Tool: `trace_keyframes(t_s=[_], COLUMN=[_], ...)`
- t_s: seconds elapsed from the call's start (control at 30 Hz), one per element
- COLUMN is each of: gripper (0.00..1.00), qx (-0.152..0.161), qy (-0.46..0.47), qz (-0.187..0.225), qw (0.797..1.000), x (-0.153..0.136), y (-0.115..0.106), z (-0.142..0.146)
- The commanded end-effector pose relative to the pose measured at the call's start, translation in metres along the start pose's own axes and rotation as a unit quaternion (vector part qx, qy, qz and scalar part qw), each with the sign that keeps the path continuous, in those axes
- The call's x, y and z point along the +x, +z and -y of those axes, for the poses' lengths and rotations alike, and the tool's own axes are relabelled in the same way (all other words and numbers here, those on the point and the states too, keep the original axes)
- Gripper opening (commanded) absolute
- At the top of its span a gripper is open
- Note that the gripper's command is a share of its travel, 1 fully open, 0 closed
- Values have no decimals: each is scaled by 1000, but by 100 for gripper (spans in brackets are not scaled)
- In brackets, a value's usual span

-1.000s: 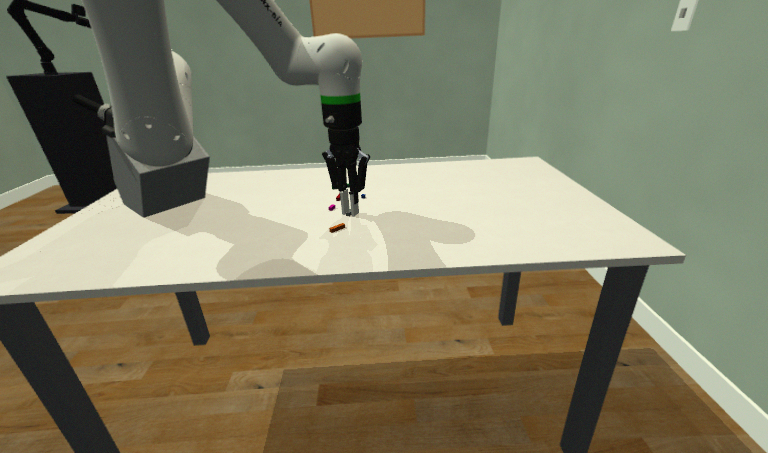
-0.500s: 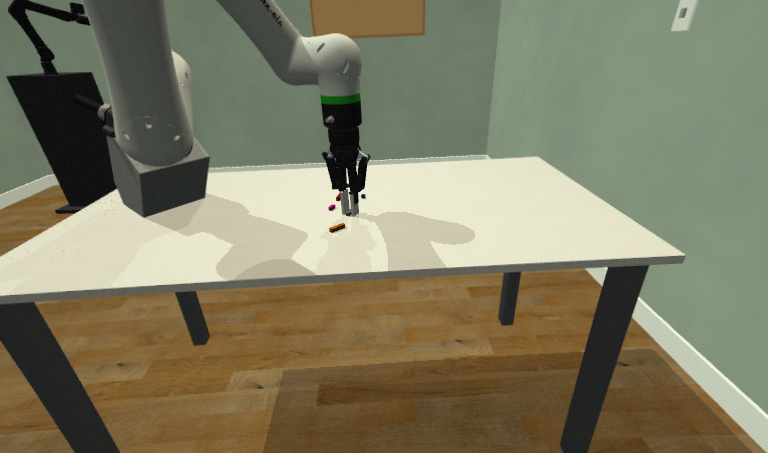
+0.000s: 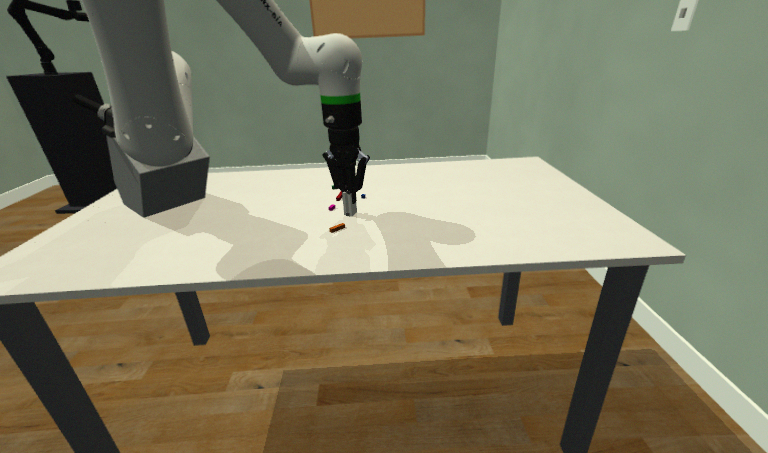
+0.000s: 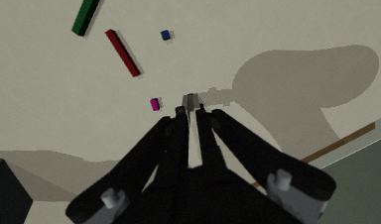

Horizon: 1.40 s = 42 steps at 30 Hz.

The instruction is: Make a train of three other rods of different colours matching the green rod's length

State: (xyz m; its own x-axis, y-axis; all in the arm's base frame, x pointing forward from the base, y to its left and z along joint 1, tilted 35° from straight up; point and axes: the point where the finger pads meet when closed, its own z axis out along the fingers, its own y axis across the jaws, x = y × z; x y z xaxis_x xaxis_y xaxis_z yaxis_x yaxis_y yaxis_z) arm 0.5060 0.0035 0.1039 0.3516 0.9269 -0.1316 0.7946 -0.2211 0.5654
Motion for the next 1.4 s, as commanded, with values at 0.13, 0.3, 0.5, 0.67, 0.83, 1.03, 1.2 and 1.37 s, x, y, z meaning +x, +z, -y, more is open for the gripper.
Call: trace_keyframes(t_s=[0.13, 0.3, 0.5, 0.67, 0.83, 1.03, 1.2, 1.37], gripper=[3, 3, 3, 3, 3, 3, 3, 3], qx=[0, 0, 0, 0, 0, 0, 0, 0], qy=[0, 0, 0, 0, 0, 0, 0, 0], qz=[0, 0, 0, 0, 0, 0, 0, 0], qw=[1000, 1000, 1000, 1000, 1000, 1000, 1000, 1000], x=[0, 0, 0, 0, 0, 0, 0, 0], y=[0, 0, 0, 0, 0, -4, -27, -50], z=[0, 0, 0, 0, 0, 0, 0, 0])
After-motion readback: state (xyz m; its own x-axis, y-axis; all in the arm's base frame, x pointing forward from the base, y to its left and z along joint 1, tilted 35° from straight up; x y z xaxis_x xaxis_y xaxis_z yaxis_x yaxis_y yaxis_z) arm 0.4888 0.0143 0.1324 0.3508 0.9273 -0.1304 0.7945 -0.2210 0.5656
